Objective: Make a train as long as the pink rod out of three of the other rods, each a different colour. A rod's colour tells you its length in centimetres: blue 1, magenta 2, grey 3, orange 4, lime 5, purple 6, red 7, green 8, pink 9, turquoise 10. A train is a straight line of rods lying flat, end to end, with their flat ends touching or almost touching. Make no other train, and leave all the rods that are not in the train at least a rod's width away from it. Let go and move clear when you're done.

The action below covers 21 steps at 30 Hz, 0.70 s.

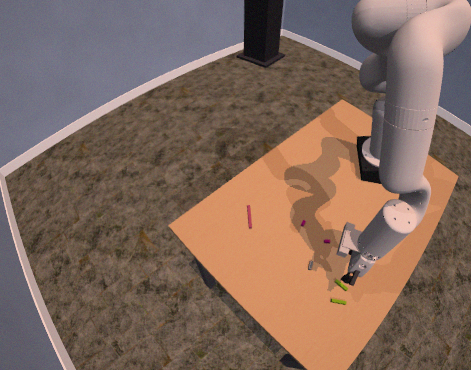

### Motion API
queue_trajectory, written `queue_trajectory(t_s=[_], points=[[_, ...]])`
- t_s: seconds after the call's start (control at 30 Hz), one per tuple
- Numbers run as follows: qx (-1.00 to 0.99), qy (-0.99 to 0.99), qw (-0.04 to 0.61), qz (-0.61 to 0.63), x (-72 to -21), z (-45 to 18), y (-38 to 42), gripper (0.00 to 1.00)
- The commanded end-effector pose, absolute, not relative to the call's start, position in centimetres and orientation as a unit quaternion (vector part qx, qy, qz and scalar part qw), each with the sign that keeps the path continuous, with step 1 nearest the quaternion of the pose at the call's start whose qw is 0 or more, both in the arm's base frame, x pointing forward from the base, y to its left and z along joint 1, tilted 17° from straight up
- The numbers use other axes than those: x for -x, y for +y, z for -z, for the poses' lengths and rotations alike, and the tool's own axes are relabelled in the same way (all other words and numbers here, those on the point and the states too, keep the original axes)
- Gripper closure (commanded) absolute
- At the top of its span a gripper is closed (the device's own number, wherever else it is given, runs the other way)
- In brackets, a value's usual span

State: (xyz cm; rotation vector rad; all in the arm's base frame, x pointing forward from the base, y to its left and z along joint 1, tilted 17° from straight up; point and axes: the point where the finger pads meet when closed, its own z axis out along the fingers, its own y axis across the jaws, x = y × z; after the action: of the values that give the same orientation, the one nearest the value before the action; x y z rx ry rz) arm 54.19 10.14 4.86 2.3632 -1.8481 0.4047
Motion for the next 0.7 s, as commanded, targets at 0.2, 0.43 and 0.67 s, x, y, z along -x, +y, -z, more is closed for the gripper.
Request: queue_trajectory(t_s=[0.2, 0.43, 0.67], points=[[-0.871, -0.468, 0.079, -0.123, -50.3, -3.2, 15.8, 0.0], [-0.872, -0.466, 0.079, -0.123, -50.3, -3.2, 15.9, 0.76], [-0.872, -0.466, 0.079, -0.123, -50.3, -3.2, 15.9, 0.76]])
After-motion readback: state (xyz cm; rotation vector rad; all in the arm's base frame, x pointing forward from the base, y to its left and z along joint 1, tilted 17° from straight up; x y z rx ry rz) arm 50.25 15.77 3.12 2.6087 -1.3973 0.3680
